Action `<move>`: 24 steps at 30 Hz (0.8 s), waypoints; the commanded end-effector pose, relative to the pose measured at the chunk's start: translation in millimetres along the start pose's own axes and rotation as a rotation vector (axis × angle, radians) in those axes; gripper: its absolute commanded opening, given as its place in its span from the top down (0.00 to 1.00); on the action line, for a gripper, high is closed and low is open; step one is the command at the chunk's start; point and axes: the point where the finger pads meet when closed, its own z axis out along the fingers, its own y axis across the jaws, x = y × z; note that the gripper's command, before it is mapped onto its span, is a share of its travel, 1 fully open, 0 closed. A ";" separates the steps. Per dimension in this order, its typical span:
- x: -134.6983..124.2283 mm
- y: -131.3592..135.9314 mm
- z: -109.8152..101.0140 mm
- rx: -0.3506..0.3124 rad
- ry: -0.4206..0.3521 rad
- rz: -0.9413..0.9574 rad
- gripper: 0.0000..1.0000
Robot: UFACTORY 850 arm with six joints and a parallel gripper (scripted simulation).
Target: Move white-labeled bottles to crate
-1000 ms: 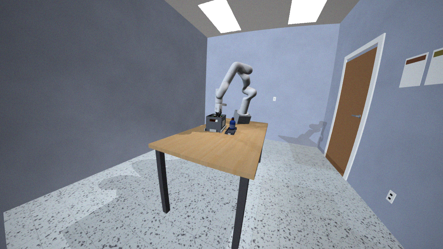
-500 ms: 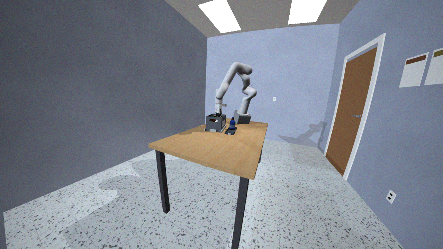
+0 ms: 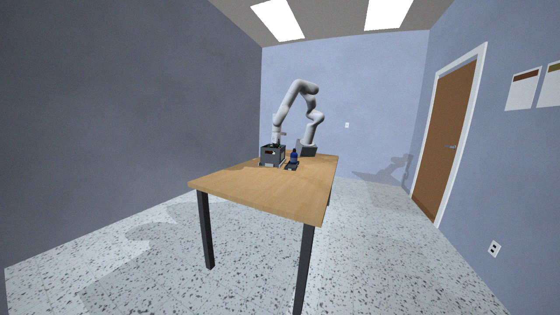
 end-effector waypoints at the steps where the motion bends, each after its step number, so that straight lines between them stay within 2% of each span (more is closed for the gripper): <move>1: -1.3 0.5 0.4 -0.001 -0.003 0.000 1.00; 24: -1.3 0.5 3.6 -0.001 -0.003 0.000 1.00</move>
